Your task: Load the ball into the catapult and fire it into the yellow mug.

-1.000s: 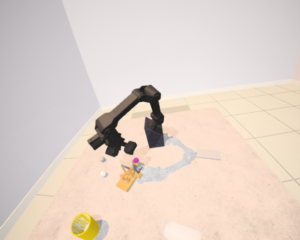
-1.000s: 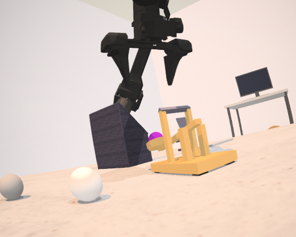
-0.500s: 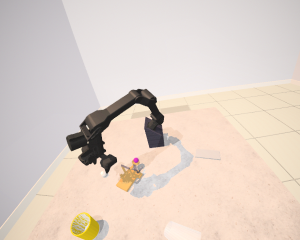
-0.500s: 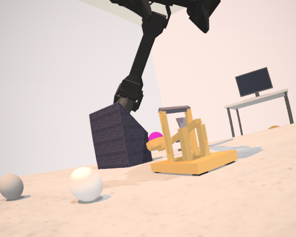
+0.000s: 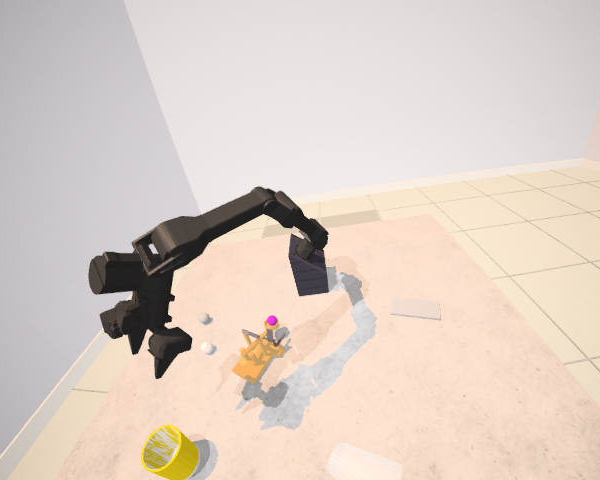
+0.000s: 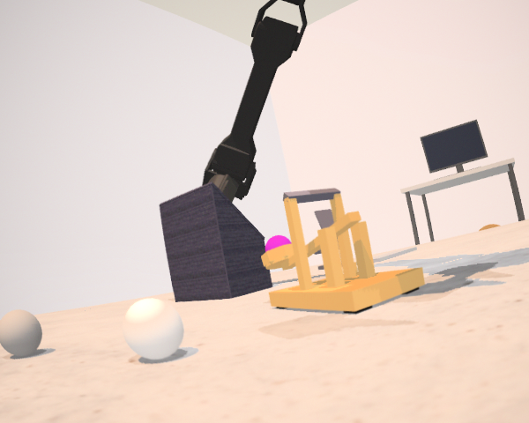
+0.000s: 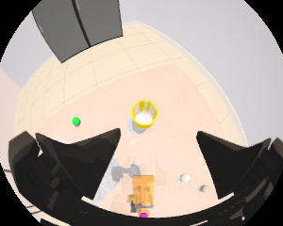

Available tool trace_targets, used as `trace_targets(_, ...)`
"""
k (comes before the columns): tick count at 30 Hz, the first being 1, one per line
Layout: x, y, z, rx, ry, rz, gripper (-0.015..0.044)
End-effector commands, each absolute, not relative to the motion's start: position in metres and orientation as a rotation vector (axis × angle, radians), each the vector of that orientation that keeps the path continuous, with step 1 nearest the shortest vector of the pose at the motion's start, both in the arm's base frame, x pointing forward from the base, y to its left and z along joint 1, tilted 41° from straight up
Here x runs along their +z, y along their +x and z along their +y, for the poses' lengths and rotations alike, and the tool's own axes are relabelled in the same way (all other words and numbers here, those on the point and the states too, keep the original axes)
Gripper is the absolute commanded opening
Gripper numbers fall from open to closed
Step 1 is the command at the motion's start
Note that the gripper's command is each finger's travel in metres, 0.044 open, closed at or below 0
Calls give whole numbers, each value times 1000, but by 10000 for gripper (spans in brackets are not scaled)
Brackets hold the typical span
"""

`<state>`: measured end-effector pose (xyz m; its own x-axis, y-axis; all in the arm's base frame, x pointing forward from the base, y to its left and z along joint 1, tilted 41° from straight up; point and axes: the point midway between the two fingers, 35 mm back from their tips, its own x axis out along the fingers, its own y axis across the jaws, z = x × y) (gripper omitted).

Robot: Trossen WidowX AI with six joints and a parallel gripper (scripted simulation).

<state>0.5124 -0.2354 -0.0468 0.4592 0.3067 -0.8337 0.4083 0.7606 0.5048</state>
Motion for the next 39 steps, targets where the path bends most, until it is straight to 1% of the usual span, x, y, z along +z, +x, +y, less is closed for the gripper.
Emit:
trace_targets(1, -48, 518, -236, -72, 753, 1106, 440)
trace_targets(16, -48, 518, -236, -72, 753, 1106, 440)
trace_targets(33, -48, 518, -236, -72, 753, 1106, 0)
trace_targets(39, -48, 518, -236, -72, 753, 1106, 0)
